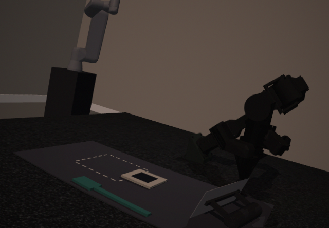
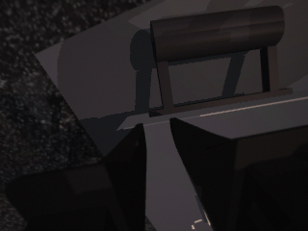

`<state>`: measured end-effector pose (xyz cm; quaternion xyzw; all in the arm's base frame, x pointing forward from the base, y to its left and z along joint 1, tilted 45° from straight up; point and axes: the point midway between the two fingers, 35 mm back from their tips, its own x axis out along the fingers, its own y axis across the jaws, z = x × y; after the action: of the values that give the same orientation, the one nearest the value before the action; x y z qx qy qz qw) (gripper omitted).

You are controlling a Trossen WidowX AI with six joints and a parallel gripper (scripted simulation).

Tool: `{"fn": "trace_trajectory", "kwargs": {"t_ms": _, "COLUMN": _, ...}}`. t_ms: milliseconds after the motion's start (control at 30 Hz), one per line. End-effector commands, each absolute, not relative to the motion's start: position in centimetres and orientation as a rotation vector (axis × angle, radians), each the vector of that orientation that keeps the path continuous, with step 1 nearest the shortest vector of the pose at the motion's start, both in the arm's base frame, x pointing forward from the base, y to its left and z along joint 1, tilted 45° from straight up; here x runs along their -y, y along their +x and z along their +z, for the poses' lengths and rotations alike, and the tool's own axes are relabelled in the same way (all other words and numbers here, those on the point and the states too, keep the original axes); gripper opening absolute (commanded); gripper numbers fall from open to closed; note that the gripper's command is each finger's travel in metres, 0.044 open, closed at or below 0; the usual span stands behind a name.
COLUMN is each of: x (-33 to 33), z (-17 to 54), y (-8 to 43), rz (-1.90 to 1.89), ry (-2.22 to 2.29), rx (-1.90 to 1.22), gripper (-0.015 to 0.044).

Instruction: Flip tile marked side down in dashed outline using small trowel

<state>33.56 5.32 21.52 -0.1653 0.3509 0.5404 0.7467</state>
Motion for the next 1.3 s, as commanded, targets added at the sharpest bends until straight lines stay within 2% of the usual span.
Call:
{"fn": "trace_trajectory", "kwargs": {"t_ms": 0, "x": -5.5, "z": 21.3, "y": 33.5, "rz": 1.186, "ry": -0.355, "rx": -0.774, "gripper": 0.01}}
{"fn": "trace_trajectory", "kwargs": {"t_ms": 533, "x": -5.3, "z": 21.5, "y": 33.5, "rz": 1.183, "ry": -0.361, "rx": -0.768, "gripper": 0.01}}
{"fn": "trace_trajectory", "kwargs": {"t_ms": 1267, "x": -2.6, "z": 18.0, "y": 31.9, "rz": 1.186, "ry": -0.356, "rx": -0.777, "gripper": 0.01}}
